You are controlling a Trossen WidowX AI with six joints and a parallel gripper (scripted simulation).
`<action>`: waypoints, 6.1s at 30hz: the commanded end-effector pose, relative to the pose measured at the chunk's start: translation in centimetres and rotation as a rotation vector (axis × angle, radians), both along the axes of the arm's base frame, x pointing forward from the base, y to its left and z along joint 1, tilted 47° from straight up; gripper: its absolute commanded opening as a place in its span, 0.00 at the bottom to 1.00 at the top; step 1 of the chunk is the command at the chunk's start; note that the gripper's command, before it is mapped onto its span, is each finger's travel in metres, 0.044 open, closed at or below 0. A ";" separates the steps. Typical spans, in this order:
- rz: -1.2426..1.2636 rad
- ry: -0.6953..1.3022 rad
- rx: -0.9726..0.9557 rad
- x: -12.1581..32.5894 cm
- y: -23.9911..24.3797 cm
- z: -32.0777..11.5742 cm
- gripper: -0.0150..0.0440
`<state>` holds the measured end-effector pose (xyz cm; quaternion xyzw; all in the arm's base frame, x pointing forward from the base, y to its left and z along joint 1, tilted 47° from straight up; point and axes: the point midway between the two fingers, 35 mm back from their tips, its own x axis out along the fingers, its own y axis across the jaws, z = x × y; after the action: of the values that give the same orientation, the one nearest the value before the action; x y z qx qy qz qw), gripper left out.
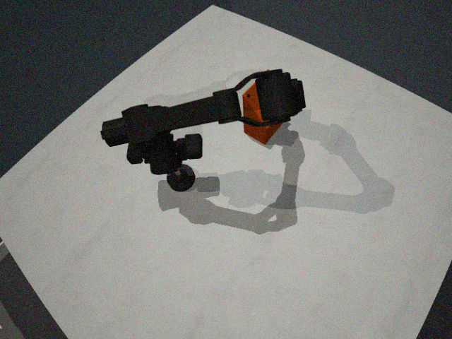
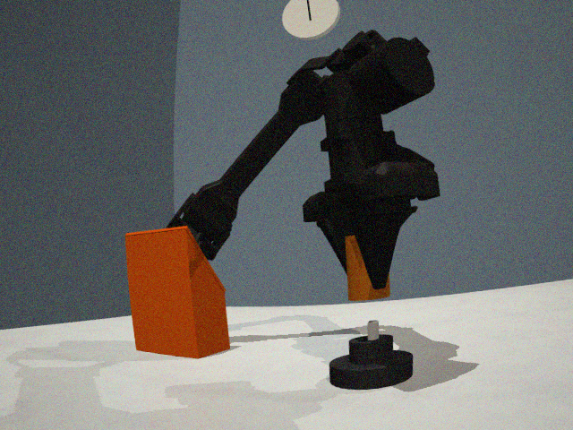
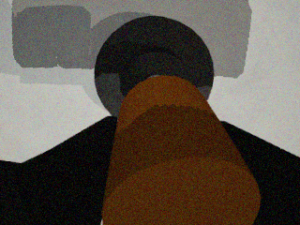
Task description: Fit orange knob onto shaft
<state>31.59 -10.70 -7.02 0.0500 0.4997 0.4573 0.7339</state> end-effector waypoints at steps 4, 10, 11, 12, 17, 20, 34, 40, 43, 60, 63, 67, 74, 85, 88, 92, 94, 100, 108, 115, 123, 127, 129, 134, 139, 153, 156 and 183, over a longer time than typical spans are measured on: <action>0.125 -0.132 -0.020 0.0 -0.3 -0.1 0.25; 0.238 -0.250 -0.033 0.0 -0.3 -0.1 0.25; 0.257 -0.270 -0.036 0.0 -0.3 -0.1 0.25; 0.277 -0.290 -0.038 0.0 -0.2 0.0 0.25; 0.371 -0.389 -0.049 0.0 -0.1 0.0 0.25; 0.427 -0.447 -0.056 -0.1 -0.1 0.1 0.25; 0.679 -0.710 -0.085 0.0 0.2 0.4 0.25; 0.791 -0.827 -0.099 0.1 0.2 0.4 0.25; 0.846 -0.884 -0.105 0.1 0.1 0.3 0.25; 0.887 -0.929 -0.110 0.3 1.7 -1.8 0.25; 0.889 -0.930 -0.110 0.3 1.6 -1.7 0.25; 0.890 -0.932 -0.110 0.3 1.4 -1.5 0.25; 0.890 -0.932 -0.110 0.3 1.5 -1.4 0.25; 0.890 -0.932 -0.110 0.2 1.9 -1.1 0.25; 0.890 -0.932 -0.110 0.3 1.8 -1.1 0.25; 0.890 -0.932 -0.110 0.3 1.8 -1.2 0.25; 0.890 -0.932 -0.110 0.3 1.8 -1.3 0.25; 0.890 -0.932 -0.110 0.2 1.7 -1.4 0.25; 0.890 -0.932 -0.110 0.2 2.0 -1.6 0.25; 0.890 -0.932 -0.110 0.3 2.1 -1.7 0.25; 0.892 -0.934 -0.110 0.3 2.1 -1.7 0.25; 0.892 -0.934 -0.110 0.3 2.1 -1.7 0.25; 0.892 -0.934 -0.110 0.3 2.1 -1.7 0.25; 0.924 -0.967 -0.114 0.3 2.2 -1.7 0.25; 0.900 -0.943 -0.111 0.3 2.2 -1.7 0.25; 0.870 -0.912 -0.107 0.3 2.8 -2.3 0.25; 0.885 -0.927 -0.108 0.3 3.0 -2.5 0.25; 0.900 -0.936 -0.111 0.3 3.1 -2.6 0.88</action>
<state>31.87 -7.60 -9.67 -0.4075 0.1211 0.6672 0.6117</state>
